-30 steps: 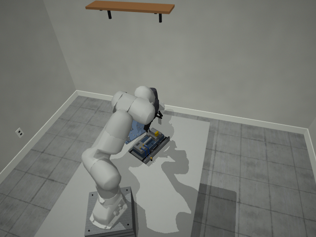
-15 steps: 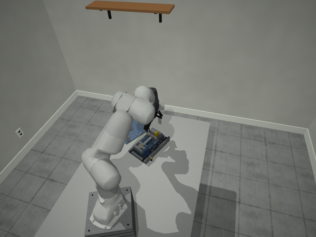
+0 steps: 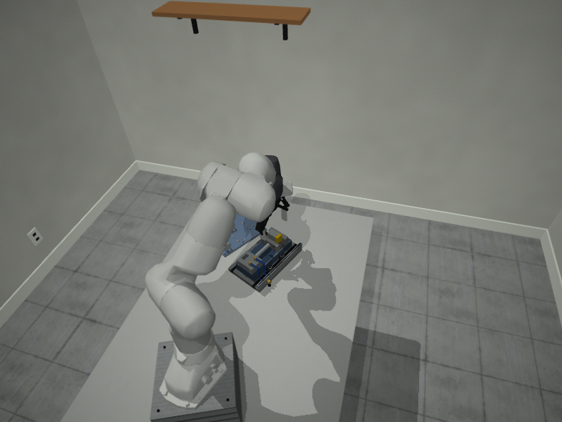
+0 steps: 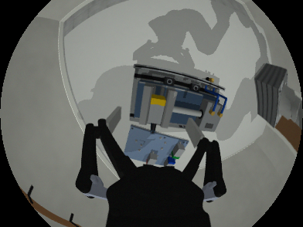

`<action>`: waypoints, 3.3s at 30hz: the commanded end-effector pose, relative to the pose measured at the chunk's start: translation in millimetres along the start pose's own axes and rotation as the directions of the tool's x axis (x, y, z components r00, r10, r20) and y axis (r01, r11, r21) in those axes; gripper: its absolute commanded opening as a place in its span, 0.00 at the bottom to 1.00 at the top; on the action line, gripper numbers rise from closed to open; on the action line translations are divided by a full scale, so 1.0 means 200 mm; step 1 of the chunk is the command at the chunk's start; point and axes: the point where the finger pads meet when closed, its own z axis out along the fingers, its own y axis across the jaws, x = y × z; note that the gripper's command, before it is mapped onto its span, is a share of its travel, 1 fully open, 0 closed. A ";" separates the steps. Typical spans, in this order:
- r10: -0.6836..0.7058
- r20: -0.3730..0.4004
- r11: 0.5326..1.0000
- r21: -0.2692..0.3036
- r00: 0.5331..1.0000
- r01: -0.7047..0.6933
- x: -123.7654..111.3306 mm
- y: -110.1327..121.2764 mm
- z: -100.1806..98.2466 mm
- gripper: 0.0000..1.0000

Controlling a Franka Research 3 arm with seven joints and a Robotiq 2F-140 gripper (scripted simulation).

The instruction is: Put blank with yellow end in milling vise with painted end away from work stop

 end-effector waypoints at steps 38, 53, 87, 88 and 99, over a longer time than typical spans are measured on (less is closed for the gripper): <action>-0.001 -0.001 1.000 -0.003 1.000 0.001 0.01 0.01 -0.03 1.00; -0.001 -0.001 1.000 -0.003 1.000 0.001 0.02 0.02 -0.04 1.00; -0.001 -0.001 1.000 -0.003 1.000 0.001 0.02 0.01 -0.03 1.00; -0.001 -0.001 1.000 -0.003 1.000 0.001 0.02 0.01 -0.03 1.00; -0.001 -0.001 1.000 -0.003 1.000 0.001 0.02 0.01 -0.03 1.00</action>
